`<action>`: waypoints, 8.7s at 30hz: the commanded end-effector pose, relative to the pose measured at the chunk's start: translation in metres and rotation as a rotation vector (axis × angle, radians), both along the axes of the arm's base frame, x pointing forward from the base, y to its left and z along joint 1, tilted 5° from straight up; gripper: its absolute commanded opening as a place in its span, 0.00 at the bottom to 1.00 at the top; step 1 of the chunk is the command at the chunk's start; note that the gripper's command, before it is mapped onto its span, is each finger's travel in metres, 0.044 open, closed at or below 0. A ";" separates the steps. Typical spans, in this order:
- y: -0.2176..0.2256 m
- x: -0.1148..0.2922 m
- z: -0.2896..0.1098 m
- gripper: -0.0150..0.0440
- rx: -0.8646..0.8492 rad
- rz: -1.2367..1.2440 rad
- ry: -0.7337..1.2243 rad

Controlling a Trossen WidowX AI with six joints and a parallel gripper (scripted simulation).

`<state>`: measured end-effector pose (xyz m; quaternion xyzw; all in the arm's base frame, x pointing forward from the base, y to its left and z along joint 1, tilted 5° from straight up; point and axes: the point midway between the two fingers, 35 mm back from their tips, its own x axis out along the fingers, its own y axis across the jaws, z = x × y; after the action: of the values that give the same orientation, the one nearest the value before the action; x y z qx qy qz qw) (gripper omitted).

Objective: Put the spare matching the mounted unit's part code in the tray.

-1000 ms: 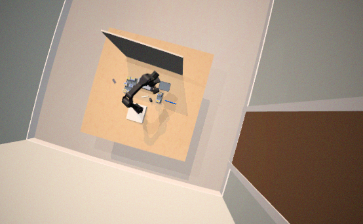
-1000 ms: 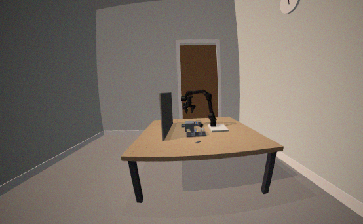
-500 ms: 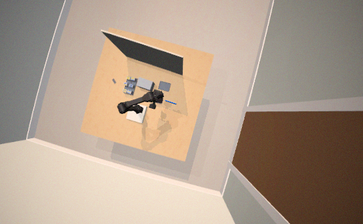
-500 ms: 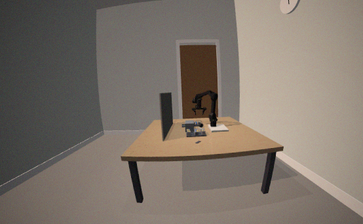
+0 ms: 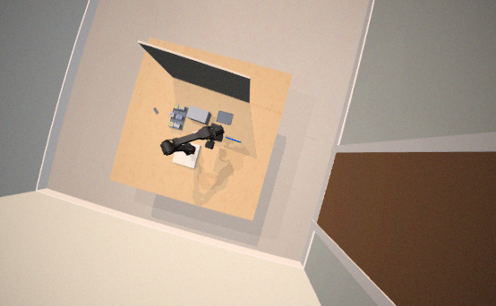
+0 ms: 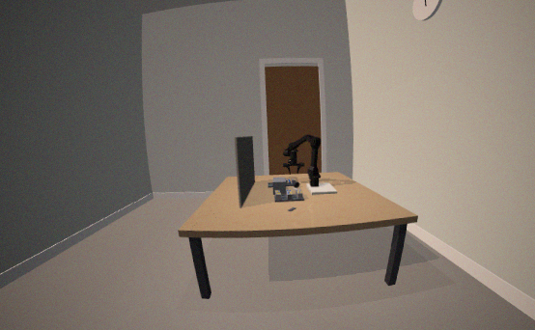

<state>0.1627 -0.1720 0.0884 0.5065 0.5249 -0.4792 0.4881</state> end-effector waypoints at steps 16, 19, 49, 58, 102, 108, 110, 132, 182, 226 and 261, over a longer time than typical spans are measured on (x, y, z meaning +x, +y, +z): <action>0.000 0.001 -0.027 0.76 -0.001 -0.003 0.005; 0.000 0.001 -0.032 0.76 -0.001 -0.003 0.005; 0.007 -0.001 -0.081 0.76 0.000 -0.003 0.005; 0.007 -0.001 -0.082 0.76 0.000 -0.003 0.005; 0.002 0.000 -0.002 0.25 -0.001 -0.003 0.005; 0.002 0.000 -0.002 0.25 -0.001 -0.003 0.005; 0.003 -0.001 -0.004 0.25 0.005 -0.006 0.011; -0.006 -0.002 0.071 0.25 -0.001 -0.003 0.005; -0.009 0.186 0.071 0.25 -0.001 -0.003 -0.010; -0.010 0.192 0.040 0.25 -0.001 -0.003 -0.011; -0.010 0.195 0.015 0.25 -0.001 -0.003 -0.011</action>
<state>0.3573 -0.1832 0.1061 0.5073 0.5207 -0.4781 0.4928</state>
